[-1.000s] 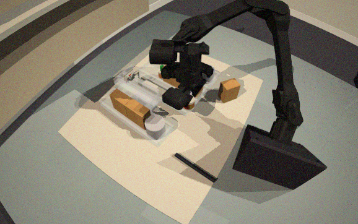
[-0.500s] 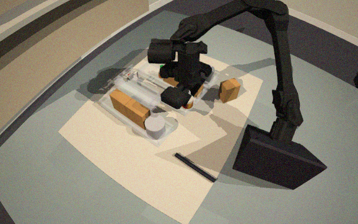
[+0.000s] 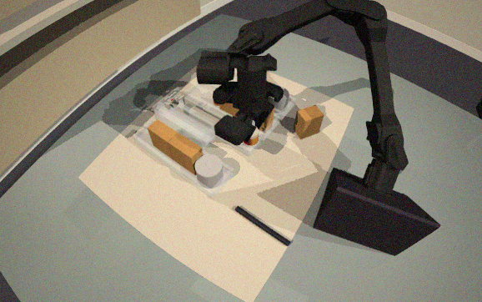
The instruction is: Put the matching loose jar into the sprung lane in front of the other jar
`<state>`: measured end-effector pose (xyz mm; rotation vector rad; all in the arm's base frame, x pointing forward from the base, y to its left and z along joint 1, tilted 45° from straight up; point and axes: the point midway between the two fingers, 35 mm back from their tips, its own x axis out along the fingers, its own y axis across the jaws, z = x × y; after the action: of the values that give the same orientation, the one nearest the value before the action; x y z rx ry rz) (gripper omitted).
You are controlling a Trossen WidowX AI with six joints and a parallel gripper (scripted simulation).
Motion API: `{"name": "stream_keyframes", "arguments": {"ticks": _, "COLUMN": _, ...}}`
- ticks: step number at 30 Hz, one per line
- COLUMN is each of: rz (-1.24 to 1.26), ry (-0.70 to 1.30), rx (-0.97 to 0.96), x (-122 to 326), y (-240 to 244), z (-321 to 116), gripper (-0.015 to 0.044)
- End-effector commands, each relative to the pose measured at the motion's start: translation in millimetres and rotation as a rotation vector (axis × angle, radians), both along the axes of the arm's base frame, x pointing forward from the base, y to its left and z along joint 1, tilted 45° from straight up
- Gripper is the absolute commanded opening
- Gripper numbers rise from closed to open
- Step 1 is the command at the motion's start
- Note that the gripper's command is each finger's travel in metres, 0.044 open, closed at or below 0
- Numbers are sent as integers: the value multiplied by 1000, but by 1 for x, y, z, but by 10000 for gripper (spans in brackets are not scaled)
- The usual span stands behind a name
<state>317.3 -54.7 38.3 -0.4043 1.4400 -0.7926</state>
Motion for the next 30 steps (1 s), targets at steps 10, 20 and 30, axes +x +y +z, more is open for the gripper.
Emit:
{"name": "stream_keyframes", "arguments": {"ticks": 10, "rz": 6, "ry": -29, "rx": -10, "x": 12, "y": 0, "z": 7, "gripper": 0}}
{"name": "stream_keyframes", "arguments": {"ticks": 20, "rz": 6, "ry": -29, "rx": -10, "x": 14, "y": -1, "z": 8, "gripper": 0}}
{"name": "stream_keyframes", "arguments": {"ticks": 30, "rz": 6, "ry": -29, "rx": -10, "x": 14, "y": -1, "z": 7, "gripper": 0}}
